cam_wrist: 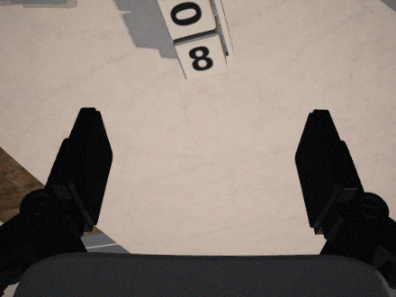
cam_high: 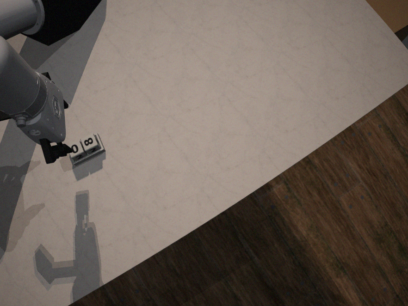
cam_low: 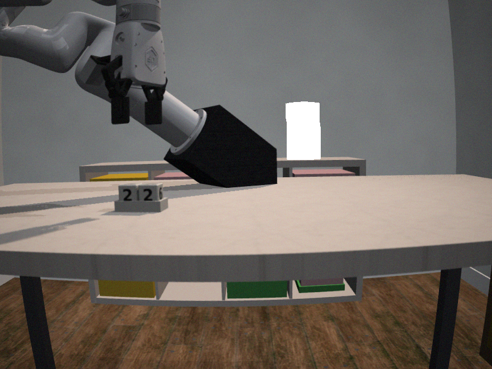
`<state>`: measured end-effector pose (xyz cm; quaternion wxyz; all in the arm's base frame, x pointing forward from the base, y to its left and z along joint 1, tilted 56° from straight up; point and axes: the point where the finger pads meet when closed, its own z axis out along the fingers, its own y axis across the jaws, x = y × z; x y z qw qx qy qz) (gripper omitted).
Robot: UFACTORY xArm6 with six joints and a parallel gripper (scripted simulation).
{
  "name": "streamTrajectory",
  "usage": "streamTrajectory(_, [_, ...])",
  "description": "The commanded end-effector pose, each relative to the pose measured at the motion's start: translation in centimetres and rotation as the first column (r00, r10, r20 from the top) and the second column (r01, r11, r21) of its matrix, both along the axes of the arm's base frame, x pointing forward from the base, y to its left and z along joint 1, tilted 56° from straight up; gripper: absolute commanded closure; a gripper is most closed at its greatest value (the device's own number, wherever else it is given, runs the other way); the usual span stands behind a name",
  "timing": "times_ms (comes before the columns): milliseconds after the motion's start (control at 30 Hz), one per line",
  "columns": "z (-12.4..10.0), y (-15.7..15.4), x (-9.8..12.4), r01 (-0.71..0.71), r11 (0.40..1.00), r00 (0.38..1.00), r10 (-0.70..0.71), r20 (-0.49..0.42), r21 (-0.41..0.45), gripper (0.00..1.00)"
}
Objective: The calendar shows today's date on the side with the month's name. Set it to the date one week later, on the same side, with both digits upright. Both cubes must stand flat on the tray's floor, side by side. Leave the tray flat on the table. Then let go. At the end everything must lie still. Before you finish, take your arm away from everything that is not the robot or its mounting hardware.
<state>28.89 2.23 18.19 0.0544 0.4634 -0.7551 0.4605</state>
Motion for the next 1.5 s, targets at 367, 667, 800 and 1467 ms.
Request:
streamTrajectory(367, [-0.2,-0.6,-0.8,0.234,0.949,0.895,-0.295,0.335,0.210,0.00])
streamTrajectory(667, [-0.4,-1.0,-1.3,0.318,0.880,0.756,-0.460,0.466,0.353,0.00])
streamTrajectory(800, [-0.5,-1.2,-1.5,0.342,0.840,0.675,-0.531,0.512,0.421,0.00])
streamTrajectory(1467, [-1.0,-2.1,-2.5,0.319,0.583,0.162,-0.810,0.563,0.747,0.00])
